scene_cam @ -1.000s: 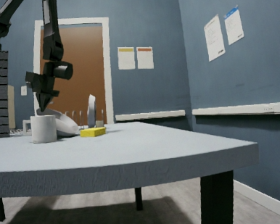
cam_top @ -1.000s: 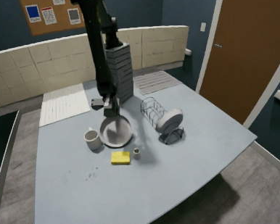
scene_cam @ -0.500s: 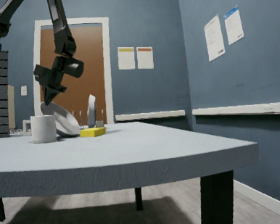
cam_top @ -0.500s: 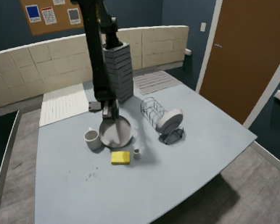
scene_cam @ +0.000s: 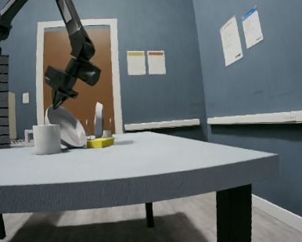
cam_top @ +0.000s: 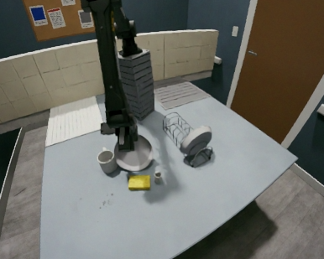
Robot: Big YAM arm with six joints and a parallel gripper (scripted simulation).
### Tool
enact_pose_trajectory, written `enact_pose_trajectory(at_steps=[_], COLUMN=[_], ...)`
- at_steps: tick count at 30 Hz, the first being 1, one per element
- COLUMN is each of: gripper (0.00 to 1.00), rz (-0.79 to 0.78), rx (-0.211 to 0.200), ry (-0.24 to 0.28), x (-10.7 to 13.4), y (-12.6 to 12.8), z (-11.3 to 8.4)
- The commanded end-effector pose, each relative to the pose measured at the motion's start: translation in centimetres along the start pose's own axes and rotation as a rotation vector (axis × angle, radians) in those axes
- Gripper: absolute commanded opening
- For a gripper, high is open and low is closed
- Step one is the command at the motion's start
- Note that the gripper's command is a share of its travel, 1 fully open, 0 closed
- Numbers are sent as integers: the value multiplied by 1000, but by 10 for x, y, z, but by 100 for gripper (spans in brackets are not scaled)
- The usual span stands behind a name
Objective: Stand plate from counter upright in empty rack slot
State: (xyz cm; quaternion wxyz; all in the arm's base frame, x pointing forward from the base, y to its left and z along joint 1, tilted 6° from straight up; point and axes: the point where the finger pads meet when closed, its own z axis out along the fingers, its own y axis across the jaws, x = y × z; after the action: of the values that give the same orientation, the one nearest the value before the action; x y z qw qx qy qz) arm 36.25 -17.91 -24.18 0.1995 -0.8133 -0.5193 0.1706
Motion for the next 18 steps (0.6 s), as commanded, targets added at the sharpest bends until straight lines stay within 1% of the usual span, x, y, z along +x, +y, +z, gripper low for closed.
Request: enact_pose_trajectory(at_steps=[1,12,15,18], gripper=[0,0,0,0], rz=[0,1,1,0], rx=[39,124,141,143], ry=[-6,-7,-8,-8], x=[4,4,4,4], y=[0,7,9,10], z=[1,-15,-18,-20])
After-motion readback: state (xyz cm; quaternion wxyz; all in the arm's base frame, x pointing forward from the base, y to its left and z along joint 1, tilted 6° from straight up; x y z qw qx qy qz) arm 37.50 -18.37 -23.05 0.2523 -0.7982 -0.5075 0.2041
